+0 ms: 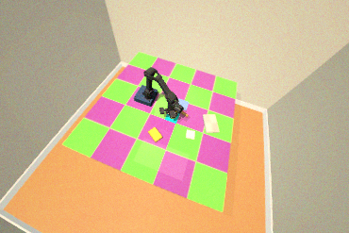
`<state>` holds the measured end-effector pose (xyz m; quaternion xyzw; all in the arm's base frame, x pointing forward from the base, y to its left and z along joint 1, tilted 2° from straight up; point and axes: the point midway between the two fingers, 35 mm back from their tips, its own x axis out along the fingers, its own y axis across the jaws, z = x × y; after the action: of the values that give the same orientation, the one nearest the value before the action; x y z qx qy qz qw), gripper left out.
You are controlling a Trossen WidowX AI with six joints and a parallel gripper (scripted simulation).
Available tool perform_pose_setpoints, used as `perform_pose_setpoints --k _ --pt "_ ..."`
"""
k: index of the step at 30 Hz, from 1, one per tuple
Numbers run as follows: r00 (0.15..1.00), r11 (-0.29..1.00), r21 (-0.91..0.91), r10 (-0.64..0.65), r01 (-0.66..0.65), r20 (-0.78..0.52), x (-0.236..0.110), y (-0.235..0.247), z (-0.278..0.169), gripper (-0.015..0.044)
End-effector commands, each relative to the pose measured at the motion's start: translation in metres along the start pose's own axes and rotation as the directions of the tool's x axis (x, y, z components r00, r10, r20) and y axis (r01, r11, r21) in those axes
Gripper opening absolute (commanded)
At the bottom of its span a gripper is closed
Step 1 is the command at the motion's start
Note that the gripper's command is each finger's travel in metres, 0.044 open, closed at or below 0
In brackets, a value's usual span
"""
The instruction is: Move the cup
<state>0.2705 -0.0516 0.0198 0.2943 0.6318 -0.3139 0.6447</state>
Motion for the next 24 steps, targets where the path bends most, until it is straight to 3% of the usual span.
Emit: perform_pose_setpoints --k 1,16,21,24 --pt "1.0 1.0 -0.007 -0.008 0.008 -0.004 0.0071 -0.0016 -0.0007 0.0" --pt "1.0 1.0 0.0 -0.002 0.002 -0.002 0.0038 -0.0007 -0.0006 0.0" --pt "1.0 1.0 0.0 -0.002 0.002 -0.002 0.0038 -0.0007 -0.0006 0.0131" --pt "1.0 1.0 0.0 -0.002 0.002 -0.002 0.0038 -0.0007 -0.0006 0.0147"
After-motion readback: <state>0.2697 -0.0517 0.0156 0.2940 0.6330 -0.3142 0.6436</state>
